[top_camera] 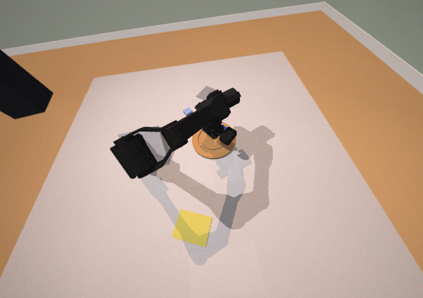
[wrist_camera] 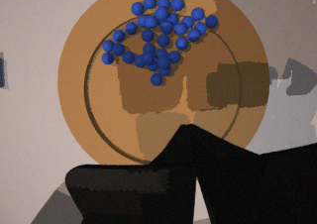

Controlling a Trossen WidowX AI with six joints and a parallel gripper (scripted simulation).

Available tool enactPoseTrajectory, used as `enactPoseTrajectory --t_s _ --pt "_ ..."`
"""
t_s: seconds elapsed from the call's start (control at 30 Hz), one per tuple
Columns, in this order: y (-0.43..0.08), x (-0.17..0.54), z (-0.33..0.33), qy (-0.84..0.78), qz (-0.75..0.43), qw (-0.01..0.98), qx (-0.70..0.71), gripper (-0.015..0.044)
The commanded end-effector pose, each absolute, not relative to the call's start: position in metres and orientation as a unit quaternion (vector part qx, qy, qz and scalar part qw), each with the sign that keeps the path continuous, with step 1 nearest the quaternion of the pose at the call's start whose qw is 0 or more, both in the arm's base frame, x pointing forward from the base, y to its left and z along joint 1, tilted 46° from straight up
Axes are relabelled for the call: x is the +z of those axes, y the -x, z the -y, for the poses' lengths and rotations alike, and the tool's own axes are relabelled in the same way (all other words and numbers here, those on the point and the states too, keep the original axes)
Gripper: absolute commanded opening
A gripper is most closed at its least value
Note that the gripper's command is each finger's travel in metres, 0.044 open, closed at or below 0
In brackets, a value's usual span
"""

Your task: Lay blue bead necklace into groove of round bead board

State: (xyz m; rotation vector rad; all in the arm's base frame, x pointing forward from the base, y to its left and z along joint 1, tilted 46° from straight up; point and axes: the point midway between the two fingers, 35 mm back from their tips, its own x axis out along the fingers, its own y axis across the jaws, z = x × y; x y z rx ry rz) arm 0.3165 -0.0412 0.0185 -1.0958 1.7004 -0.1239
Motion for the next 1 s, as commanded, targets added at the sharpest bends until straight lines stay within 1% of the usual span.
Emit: enactPoseTrajectory --t_s 0.0,0.33,0.97 --pt "-0.307 0.027 0.051 0.46 -0.712 0.527 -0.053 0.0" --pt "-0.297 0.037 0.061 0.461 -0.712 0.527 -0.054 0.0" --pt "-0.296 0.02 0.079 0.461 -0.712 0.526 -0.054 0.0"
